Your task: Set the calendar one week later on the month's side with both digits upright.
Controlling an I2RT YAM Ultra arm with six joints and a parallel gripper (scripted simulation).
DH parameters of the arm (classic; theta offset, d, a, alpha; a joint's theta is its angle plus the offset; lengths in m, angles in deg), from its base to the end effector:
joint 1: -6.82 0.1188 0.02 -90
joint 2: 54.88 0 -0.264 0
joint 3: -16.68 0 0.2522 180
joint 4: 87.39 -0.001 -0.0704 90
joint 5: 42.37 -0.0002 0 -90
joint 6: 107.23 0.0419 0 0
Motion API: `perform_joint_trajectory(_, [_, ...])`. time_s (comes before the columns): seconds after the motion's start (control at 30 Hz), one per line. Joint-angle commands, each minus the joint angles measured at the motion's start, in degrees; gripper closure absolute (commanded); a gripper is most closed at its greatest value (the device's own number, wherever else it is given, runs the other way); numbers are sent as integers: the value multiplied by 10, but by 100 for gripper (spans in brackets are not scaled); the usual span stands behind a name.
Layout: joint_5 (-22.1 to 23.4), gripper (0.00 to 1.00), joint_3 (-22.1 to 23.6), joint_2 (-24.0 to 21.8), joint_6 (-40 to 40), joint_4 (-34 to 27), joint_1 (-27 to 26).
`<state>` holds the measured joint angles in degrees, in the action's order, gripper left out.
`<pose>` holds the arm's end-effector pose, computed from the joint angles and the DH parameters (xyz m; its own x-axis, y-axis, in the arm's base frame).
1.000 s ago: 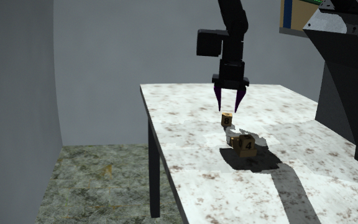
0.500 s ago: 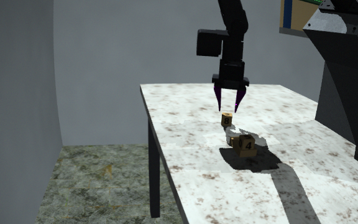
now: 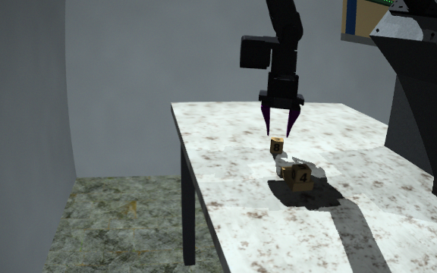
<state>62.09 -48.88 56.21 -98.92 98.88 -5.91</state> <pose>0.3707 -0.0720 0.1148 -0.1137 -0.9566 -0.2683 -0.6072 0.2807 -0.7433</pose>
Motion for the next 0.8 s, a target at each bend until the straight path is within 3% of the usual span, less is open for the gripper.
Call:
perform_joint_trajectory(0.0, [0, 55, -1, -3, 0, 0, -1])
perform_joint_trajectory(0.3, [0, 55, -5, 4, 1, 2, 0])
perform_joint_trajectory(0.77, [-8, 55, -44, 57, 7, 18, 9])
